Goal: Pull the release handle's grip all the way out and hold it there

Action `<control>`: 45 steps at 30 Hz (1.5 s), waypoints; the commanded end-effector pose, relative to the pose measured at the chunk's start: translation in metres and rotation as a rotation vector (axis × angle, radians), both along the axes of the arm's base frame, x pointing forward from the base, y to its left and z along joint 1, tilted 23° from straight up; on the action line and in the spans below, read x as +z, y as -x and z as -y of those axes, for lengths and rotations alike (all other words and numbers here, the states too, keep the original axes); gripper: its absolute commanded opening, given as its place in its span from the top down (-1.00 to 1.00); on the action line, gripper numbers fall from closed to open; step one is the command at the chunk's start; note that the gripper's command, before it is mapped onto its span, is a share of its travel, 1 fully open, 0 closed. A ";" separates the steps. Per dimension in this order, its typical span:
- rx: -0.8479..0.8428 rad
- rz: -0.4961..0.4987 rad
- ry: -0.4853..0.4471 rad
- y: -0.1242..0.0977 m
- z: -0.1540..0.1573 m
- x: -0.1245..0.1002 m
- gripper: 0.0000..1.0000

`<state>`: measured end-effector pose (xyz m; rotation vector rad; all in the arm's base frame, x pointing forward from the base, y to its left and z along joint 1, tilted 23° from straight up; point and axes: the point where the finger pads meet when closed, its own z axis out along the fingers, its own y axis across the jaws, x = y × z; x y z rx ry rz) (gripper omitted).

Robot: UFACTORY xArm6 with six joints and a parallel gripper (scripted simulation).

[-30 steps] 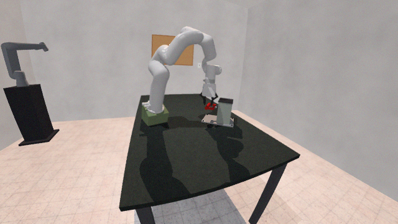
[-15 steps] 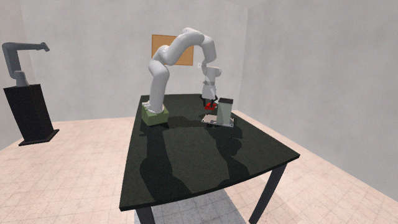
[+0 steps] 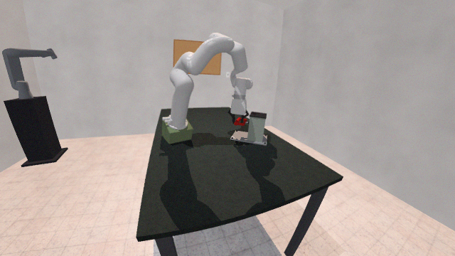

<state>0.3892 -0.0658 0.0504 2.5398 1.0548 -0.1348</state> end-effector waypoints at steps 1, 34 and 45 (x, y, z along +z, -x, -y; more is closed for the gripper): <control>0.001 0.003 0.000 -0.001 0.000 0.000 -0.04; 0.001 0.003 0.000 -0.001 0.000 -0.001 1.00; 0.001 0.003 0.000 -0.001 0.000 -0.001 1.00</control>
